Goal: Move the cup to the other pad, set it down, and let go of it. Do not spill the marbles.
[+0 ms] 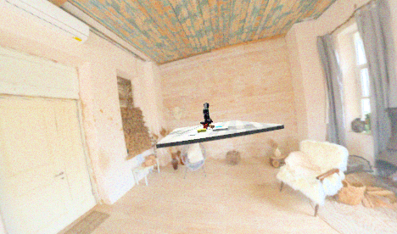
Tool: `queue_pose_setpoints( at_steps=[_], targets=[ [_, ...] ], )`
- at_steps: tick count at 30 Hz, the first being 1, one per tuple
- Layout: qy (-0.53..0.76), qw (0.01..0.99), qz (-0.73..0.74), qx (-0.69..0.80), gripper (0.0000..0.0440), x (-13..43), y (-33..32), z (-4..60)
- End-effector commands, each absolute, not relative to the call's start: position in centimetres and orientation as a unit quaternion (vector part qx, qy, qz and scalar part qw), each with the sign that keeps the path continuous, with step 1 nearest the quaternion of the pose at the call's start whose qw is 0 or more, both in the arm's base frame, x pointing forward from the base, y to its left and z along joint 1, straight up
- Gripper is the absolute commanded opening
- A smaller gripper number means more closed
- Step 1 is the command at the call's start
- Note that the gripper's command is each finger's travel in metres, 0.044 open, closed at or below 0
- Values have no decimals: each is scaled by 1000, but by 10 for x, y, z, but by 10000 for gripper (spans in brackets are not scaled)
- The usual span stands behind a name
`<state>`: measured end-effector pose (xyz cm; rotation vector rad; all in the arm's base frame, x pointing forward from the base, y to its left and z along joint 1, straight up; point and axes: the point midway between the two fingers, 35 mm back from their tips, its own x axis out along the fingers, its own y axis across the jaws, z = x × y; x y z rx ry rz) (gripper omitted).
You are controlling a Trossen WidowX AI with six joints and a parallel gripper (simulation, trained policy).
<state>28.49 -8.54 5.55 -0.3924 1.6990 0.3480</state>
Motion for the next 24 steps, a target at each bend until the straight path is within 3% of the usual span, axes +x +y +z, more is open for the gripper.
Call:
queue_pose_setpoints(
  at_steps=[1,24],
  targets=[
    [738,626,172,-183,0,283,-85,58],
    [694,638,227,-244,0,292,-58,120]
  ],
)
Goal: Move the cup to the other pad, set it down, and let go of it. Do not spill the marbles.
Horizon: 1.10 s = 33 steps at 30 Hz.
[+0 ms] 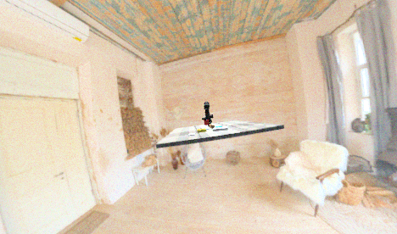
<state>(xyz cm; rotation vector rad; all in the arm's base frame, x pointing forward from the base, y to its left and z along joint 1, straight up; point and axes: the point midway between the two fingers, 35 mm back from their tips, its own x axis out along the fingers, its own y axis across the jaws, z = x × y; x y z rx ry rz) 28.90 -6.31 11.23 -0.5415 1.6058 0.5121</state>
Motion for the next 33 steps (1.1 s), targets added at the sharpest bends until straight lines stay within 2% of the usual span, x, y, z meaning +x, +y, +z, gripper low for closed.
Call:
queue_pose_setpoints(
  at_steps=[1,33],
  targets=[
    [692,639,229,-247,0,293,-55,122],
    [615,660,277,-330,0,306,50,142]
  ],
)
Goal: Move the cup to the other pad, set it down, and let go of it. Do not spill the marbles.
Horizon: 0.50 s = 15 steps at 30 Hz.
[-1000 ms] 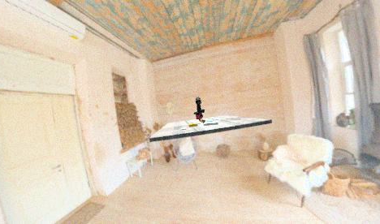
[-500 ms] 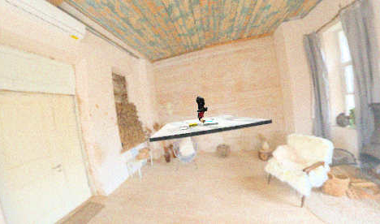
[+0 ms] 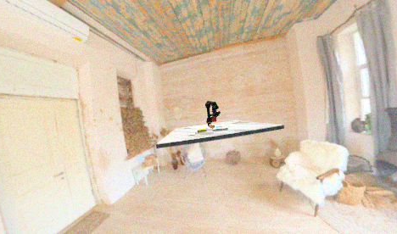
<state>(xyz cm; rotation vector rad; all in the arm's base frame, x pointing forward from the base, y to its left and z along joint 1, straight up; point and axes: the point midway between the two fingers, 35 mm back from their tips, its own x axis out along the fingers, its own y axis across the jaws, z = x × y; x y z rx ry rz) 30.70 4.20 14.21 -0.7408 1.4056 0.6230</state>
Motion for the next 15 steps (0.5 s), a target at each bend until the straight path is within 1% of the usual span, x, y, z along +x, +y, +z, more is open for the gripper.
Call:
queue_pose_setpoints(
  at_steps=[1,15],
  targets=[
    [613,660,279,-332,0,306,53,142],
    [599,658,297,-347,0,292,95,126]
  ],
)
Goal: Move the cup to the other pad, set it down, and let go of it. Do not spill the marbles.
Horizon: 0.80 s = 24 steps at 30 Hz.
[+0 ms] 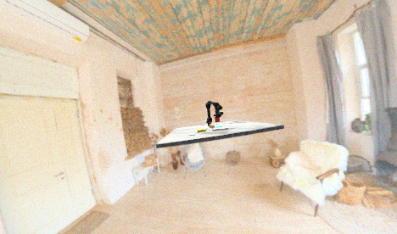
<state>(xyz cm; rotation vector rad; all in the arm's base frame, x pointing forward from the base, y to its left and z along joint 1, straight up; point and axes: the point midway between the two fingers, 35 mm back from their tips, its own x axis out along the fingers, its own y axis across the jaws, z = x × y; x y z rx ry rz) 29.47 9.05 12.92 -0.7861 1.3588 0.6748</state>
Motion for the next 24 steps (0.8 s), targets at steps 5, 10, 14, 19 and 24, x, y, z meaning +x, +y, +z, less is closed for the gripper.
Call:
queue_pose_setpoints(
  at_steps=[5,10,14,19,24],
  targets=[
    [600,656,297,-349,0,286,101,115],
    [602,656,294,-348,0,279,103,102],
    [603,656,293,-347,0,272,105,92],
    [607,654,291,-345,1,264,107,80],
    [611,652,288,-345,16,255,109,70]
  ],
)
